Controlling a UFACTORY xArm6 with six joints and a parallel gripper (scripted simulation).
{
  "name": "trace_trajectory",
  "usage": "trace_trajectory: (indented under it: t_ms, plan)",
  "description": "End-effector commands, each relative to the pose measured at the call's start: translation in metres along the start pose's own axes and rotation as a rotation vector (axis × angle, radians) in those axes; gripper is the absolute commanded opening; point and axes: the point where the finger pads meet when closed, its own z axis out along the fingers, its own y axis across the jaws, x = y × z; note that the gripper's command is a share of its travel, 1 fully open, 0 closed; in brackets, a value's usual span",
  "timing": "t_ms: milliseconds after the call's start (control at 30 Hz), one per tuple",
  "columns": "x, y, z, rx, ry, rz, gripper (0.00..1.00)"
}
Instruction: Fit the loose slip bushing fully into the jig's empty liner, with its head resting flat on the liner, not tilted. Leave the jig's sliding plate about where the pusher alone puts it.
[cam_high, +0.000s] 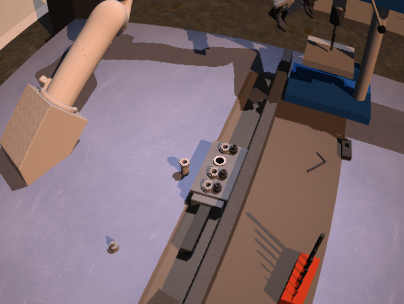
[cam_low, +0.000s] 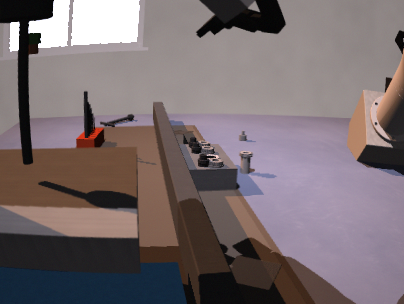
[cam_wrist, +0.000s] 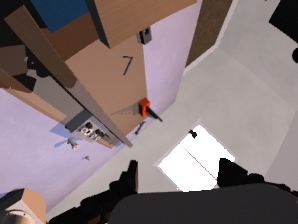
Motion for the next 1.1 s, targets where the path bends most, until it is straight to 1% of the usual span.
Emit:
trace_trajectory:
  t_ms: [0, 700, 833, 1033, 1067]
  plan:
    - [0.000, 0.001, -0.001, -0.002, 0.002, 0.002, 1.00]
    - [-0.002, 0.000, 0.001, 0.005, 0.010, -0.003, 1.00]
    - [-0.009, -0.004, 0.010, 0.030, 0.042, -0.022, 1.00]
    - [-0.033, -0.018, 0.036, 0.097, 0.154, -0.069, 1.00]
    - [-0.033, -0.018, 0.036, 0.097, 0.154, -0.069, 1.00]
